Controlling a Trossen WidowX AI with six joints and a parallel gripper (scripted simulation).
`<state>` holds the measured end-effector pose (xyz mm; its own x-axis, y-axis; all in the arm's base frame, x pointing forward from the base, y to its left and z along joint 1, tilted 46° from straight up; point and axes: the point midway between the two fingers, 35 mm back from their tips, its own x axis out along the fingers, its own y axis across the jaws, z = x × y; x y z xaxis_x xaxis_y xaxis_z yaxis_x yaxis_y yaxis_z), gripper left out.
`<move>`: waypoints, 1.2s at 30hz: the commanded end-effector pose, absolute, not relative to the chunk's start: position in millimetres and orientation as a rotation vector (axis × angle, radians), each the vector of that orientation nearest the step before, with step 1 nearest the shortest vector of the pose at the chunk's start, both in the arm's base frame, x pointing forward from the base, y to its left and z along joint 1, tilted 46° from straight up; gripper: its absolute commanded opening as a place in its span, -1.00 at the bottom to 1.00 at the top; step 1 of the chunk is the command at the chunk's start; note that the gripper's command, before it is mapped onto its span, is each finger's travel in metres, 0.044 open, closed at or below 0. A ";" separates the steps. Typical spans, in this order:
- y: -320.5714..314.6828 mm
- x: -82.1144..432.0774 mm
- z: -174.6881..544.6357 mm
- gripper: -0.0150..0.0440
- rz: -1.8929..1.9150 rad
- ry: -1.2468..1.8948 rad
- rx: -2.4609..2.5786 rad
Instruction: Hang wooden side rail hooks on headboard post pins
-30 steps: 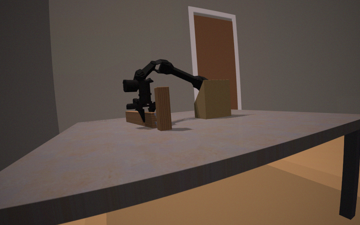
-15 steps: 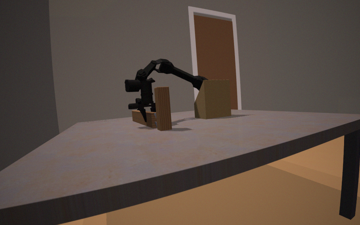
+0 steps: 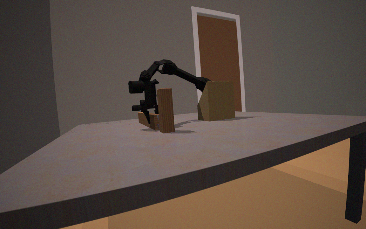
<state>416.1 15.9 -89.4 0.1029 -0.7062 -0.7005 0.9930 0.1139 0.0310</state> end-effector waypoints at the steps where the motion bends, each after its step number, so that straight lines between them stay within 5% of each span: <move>1: 15.4 413.1 -88.3 -0.49 -1.371 0.603 0.594; 36: 13.7 397.9 -89.0 -0.49 -1.371 0.603 0.593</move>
<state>400.7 14.0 -89.9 0.1028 -0.7070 -0.6997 0.9931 0.1129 0.0318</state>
